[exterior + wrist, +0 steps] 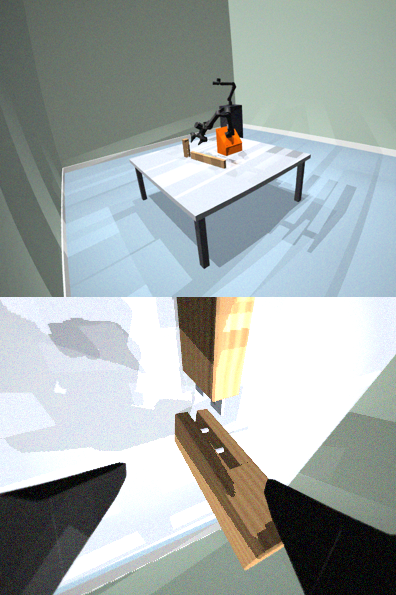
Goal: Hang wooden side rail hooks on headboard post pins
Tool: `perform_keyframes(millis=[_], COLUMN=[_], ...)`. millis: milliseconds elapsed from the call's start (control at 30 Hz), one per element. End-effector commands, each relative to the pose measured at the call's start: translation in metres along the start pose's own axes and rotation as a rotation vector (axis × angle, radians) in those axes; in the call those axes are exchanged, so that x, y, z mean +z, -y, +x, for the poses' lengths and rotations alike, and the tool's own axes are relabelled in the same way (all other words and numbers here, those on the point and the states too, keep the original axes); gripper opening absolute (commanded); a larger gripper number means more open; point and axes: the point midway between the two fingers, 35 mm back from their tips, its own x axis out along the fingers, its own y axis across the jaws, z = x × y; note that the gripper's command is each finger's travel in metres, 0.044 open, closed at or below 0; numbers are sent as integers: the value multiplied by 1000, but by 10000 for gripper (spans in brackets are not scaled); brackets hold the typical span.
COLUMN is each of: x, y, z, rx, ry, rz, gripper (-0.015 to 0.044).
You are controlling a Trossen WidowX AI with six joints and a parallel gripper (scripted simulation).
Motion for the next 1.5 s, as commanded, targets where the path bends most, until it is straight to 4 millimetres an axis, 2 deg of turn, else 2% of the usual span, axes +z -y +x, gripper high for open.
perform_keyframes(millis=[0,533,800,967,1067,1467], x=[6,22,30,34,36,36], y=[2,11,15,18,19,19], z=[0,-1,-3,-5,-5,-5], rx=[-2,-171,-333,-428,-459,-461], ry=[-60,-172,-146,-98,-75,-73], rz=[403,1560,2133,2416,2514,2520], gripper=[440,440,440,440,440,440])
